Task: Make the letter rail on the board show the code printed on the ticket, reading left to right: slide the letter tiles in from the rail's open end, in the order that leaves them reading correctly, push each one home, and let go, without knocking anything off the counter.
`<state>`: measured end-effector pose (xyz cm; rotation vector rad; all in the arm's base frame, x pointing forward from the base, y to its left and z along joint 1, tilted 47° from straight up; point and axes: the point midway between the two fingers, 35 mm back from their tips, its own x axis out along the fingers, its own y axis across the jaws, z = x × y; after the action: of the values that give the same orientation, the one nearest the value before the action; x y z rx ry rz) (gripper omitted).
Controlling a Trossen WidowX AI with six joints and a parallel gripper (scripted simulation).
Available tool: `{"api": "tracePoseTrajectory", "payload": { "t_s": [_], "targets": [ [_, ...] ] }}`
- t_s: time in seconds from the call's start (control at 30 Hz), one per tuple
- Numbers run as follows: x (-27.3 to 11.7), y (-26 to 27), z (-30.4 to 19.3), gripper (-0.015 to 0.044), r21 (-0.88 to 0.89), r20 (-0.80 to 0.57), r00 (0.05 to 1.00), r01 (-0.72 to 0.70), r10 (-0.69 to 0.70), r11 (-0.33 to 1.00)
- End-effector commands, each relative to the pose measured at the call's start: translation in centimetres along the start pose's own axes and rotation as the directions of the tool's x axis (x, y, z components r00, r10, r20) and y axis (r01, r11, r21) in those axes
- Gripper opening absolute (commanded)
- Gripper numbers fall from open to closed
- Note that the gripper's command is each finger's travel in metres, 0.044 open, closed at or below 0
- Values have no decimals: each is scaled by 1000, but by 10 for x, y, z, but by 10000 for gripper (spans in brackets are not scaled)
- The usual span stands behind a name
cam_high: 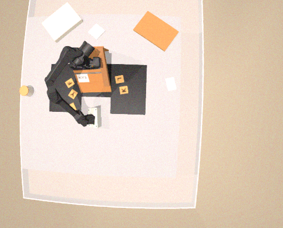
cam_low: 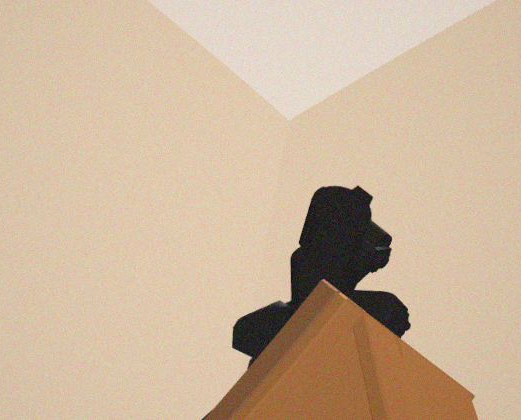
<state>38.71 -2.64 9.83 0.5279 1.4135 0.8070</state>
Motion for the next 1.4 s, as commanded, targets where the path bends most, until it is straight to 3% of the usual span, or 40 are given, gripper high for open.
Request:
{"api": "tracePoseTrajectory", "payload": {
  "t_s": [0.0, 0.77, 0.9, 1.0, 1.13, 1.3, 1.37],
  "targets": [
    [1, -4, 0, 0, -1, -4, 1000, 1, -1, 1000],
    [-23, 1, -22, 0, 1, 34, 999, 28, -28, 1000],
    [-48, 16, -29, 105, -210, 142, 989, 58, -28, 976],
    [-75, 36, -45, 184, -444, 264, 964, 151, -32, 883],
    [-103, 62, -71, 289, -674, 416, 908, 339, -42, 656],
    [-123, 94, -105, 420, -779, 584, 810, 579, -57, 239],
    [-126, 102, -114, 440, -771, 623, 780, 626, -61, 114]
  ]
}}
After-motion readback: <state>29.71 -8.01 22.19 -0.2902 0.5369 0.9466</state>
